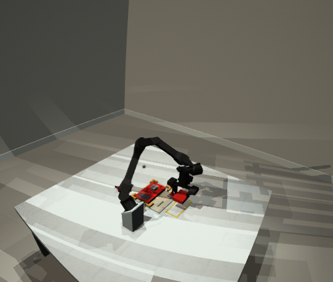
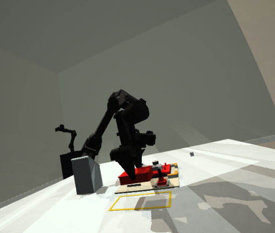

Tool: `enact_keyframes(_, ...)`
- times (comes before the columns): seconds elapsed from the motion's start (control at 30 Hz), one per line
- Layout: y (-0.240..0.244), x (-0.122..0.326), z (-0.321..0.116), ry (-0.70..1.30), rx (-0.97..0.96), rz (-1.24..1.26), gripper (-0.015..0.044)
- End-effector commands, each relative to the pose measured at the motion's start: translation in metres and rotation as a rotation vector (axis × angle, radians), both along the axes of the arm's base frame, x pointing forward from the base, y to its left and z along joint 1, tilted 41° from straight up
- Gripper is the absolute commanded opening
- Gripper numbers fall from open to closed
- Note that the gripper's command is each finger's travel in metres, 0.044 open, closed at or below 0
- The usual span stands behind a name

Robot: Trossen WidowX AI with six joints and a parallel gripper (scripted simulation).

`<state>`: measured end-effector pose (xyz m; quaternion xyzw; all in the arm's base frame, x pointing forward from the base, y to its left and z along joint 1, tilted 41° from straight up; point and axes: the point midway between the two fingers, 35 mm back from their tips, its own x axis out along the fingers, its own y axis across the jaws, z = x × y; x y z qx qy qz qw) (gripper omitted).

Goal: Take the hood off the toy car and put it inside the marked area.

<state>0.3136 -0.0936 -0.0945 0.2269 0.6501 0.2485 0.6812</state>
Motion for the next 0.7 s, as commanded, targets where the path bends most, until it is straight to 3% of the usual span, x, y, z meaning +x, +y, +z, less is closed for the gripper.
enact_keyframes(0.0, 0.005, -0.003, -0.006, 0.013, 0.011, -0.004, 0.0)
enact_keyframes(0.67, 0.016, -0.004, -0.018, 0.013, 0.012, -0.004, 0.0)
